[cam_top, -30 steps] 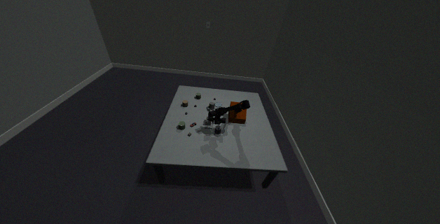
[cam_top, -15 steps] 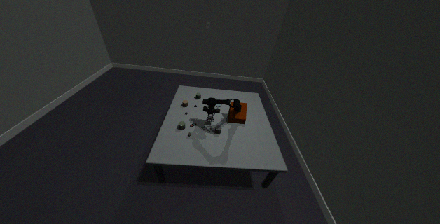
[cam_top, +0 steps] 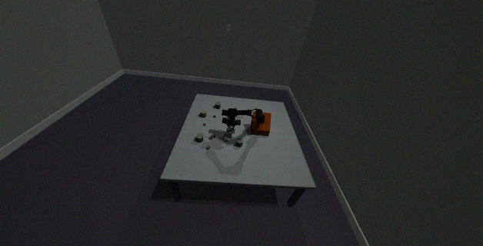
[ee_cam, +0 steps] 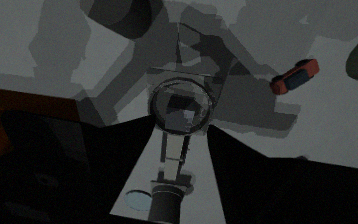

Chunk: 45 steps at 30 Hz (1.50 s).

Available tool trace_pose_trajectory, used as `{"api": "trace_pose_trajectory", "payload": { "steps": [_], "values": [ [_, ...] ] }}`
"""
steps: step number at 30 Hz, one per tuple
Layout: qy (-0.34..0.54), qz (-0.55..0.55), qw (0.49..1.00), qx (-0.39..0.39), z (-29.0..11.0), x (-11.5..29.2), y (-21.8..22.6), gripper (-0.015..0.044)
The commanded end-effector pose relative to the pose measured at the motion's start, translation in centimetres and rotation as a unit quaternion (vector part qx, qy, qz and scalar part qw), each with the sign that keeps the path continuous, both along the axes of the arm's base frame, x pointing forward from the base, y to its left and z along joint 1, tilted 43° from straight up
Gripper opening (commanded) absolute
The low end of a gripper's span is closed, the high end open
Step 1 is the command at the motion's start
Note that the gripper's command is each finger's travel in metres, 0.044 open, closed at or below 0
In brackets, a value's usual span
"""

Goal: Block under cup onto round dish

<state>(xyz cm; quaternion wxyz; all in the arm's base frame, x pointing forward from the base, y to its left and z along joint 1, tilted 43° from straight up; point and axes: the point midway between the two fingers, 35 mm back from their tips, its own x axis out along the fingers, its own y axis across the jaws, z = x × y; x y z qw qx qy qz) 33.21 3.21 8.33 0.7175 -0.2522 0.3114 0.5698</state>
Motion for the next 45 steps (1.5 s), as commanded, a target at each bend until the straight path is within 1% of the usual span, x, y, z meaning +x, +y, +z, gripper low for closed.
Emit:
{"api": "trace_pose_trajectory", "payload": {
  "steps": [1,18,22,30,34,45],
  "values": [
    [0.006,-0.001,1.0,0.003,-0.7,-0.1,0.6,0.026],
    [0.006,-0.001,1.0,0.004,-2.5,0.2,2.3,0.026],
    [0.006,-0.001,1.0,0.004,-2.5,0.2,2.3,0.0155],
    [0.006,-0.001,1.0,0.004,-2.5,0.2,2.3,0.0102],
    [0.006,-0.001,1.0,0.003,-1.8,0.2,1.6,0.0],
    [0.007,-0.001,1.0,0.001,3.6,-0.9,-3.5,0.0]
  ]
}}
